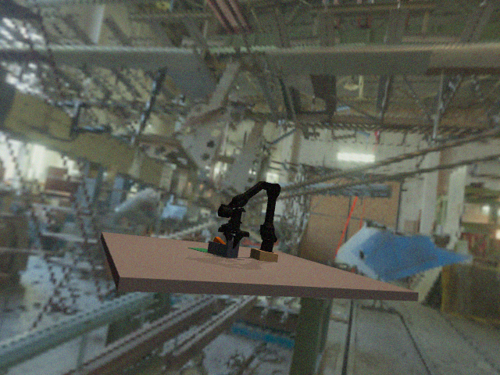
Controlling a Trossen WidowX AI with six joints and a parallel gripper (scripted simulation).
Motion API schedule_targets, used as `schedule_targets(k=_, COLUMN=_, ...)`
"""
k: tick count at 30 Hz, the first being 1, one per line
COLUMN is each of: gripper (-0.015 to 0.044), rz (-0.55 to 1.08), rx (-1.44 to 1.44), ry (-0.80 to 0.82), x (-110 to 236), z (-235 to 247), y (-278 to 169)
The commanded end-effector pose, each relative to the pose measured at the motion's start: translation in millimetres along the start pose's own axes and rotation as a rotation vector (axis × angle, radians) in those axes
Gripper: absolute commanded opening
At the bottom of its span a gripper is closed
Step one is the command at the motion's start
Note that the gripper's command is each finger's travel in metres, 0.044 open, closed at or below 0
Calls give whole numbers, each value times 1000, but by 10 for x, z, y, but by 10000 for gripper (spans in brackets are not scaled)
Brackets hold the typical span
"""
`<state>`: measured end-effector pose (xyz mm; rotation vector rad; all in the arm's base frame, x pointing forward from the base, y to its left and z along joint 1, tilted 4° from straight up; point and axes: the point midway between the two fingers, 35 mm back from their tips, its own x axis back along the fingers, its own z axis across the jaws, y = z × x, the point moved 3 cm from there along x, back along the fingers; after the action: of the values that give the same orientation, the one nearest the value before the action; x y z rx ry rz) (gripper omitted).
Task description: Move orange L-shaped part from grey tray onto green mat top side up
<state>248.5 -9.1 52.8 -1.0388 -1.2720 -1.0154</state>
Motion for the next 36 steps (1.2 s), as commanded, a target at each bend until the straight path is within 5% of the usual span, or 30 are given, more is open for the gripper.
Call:
schedule_targets(k=1, gripper=180, rz=12, rx=-4, ry=2, x=-96, z=6, y=-30)
schedule_targets(k=36, gripper=180, rz=12, rx=-4, ry=3, x=-12, z=128, y=-31)
